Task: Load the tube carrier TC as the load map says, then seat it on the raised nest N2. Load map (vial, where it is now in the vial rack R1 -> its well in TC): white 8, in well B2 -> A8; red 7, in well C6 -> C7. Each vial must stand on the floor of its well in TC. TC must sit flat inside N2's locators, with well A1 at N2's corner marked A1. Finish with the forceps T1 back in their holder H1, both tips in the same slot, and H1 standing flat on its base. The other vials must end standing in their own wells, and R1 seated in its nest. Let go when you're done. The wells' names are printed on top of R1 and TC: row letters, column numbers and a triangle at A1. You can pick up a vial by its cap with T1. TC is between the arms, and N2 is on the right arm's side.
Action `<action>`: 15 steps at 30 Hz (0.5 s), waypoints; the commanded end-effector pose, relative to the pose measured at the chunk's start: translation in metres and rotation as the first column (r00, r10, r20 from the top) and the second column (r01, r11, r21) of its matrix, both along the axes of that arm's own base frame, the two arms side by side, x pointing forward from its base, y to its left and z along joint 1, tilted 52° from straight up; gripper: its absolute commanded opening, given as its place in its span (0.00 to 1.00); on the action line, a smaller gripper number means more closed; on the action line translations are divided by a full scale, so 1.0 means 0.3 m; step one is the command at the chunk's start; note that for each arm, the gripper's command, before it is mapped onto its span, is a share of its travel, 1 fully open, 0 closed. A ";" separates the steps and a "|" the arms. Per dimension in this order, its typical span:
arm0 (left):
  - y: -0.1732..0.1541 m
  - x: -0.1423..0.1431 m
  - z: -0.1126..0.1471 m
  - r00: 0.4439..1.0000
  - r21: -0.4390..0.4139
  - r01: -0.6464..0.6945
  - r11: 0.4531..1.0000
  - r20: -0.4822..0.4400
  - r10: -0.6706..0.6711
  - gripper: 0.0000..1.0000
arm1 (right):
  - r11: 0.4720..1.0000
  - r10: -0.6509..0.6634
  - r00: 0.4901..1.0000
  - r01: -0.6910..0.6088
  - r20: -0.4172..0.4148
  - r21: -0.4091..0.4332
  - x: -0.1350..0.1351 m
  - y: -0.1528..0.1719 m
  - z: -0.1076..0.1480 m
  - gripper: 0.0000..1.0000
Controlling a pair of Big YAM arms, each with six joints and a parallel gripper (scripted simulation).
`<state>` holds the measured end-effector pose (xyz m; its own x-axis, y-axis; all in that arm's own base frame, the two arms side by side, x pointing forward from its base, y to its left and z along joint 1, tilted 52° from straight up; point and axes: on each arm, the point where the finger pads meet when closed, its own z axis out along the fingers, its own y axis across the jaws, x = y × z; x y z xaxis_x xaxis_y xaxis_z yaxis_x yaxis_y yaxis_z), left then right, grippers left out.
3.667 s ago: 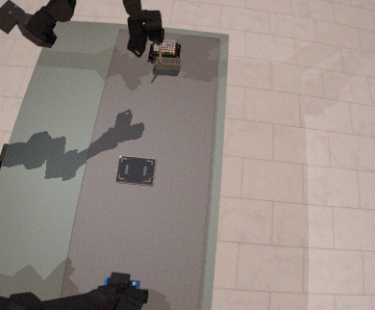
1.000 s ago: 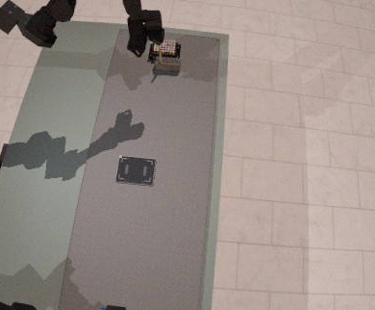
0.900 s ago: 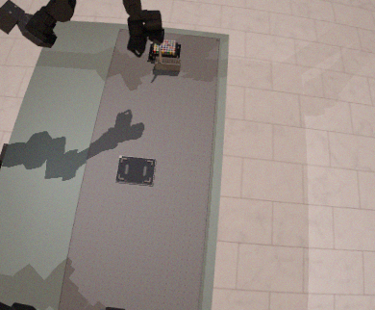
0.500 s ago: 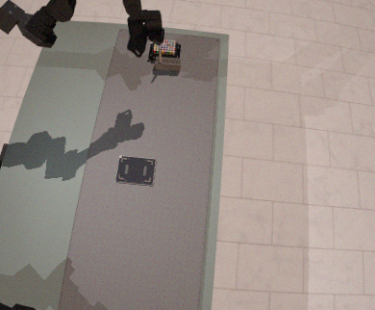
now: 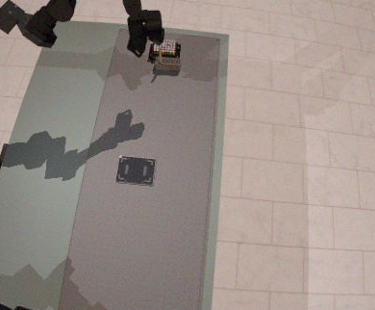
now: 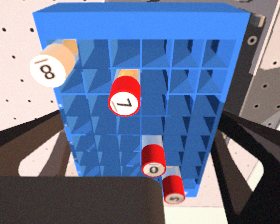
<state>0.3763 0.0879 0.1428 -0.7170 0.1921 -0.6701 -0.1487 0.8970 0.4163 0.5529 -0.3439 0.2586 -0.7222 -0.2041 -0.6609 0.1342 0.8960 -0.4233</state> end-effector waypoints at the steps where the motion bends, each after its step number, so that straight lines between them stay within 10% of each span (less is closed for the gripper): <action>1: 0.003 0.010 0.020 1.000 -0.002 -0.006 1.000 0.017 0.006 0.23 | 1.000 -0.002 1.000 0.003 0.010 -0.023 0.004 -0.056 0.055 0.00; 15: 0.003 0.010 0.020 1.000 -0.002 -0.006 1.000 0.017 0.006 0.23 | 1.000 -0.003 1.000 0.003 0.014 -0.026 -0.008 -0.115 0.095 0.00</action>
<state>0.3763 0.0879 0.1428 -0.7170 0.1921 -0.6701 -0.1487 0.8970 0.4163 0.5501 -0.3645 0.2679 -0.7219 -0.2034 -0.6614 0.1357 0.8956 -0.4236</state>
